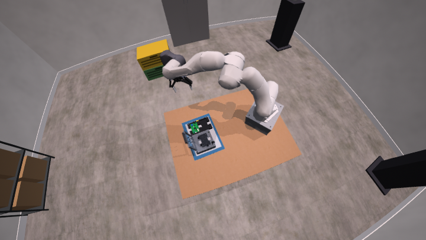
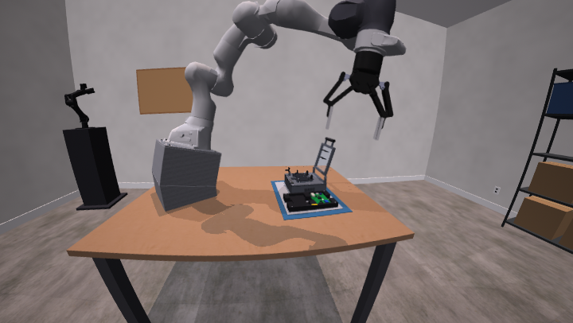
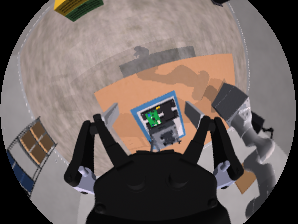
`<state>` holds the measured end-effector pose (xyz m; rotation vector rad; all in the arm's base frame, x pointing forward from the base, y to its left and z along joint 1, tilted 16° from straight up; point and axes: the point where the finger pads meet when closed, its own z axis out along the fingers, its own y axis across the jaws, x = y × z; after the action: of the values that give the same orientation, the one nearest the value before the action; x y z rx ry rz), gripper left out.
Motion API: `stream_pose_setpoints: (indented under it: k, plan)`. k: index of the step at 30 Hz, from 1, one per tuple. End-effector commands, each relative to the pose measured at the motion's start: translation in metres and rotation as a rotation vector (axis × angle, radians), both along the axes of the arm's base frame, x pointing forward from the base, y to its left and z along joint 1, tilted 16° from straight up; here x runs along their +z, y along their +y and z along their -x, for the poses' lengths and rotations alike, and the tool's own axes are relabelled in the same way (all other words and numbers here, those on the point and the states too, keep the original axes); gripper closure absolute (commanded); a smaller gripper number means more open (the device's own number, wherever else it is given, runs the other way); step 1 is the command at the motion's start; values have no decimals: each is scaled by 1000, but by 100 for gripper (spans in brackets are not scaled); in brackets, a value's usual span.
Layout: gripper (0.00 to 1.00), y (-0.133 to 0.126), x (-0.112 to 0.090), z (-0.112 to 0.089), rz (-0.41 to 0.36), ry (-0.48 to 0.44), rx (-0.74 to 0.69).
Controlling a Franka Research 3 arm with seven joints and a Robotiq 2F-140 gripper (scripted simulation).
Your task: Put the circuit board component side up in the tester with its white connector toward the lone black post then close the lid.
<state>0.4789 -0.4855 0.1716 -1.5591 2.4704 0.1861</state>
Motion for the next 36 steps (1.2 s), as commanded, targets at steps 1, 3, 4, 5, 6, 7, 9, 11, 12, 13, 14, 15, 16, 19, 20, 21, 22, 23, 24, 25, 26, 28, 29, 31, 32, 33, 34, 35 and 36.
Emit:
stream_pose_setpoints:
  k: [1, 3, 4, 5, 6, 7, 9, 11, 12, 13, 14, 15, 16, 19, 20, 21, 22, 23, 24, 25, 26, 28, 29, 31, 32, 33, 34, 35, 36]
  plan:
    - [0, 0, 0, 0, 0, 0, 0]
    - [0, 0, 0, 0, 0, 0, 0]
    - [0, 0, 0, 0, 0, 0, 0]
    - [0, 0, 0, 0, 0, 0, 0]
    - [0, 0, 0, 0, 0, 0, 0]
    - [0, 0, 0, 0, 0, 0, 0]
    - [0, 0, 0, 0, 0, 0, 0]
    - [0, 0, 0, 0, 0, 0, 0]
    - [0, 0, 0, 0, 0, 0, 0]
    - [0, 0, 0, 0, 0, 0, 0]
    - [0, 0, 0, 0, 0, 0, 0]
    - [0, 0, 0, 0, 0, 0, 0]
    - [0, 0, 0, 0, 0, 0, 0]
    - [0, 1, 1, -1, 1, -2, 2]
    - [0, 5, 1, -3, 3, -6, 7]
    - [0, 10, 3, -6, 5, -13, 16]
    - [0, 18, 5, -10, 10, -22, 29]
    - [0, 30, 8, -15, 16, -35, 47]
    - [0, 43, 11, -21, 23, -50, 68]
    - [0, 60, 14, -27, 32, -66, 92]
    - [0, 78, 18, -32, 43, -83, 120]
    - [0, 118, 23, -40, 68, -117, 178]
    - [0, 118, 23, -40, 68, -117, 178]
    - [0, 157, 25, -43, 95, -145, 234]
    - [0, 157, 25, -43, 95, -145, 234]
    - [0, 157, 25, -43, 95, -145, 234]
    - [0, 157, 25, -43, 95, -145, 234]
    - [0, 174, 26, -42, 108, -156, 259]
    - [0, 188, 25, -41, 120, -165, 280]
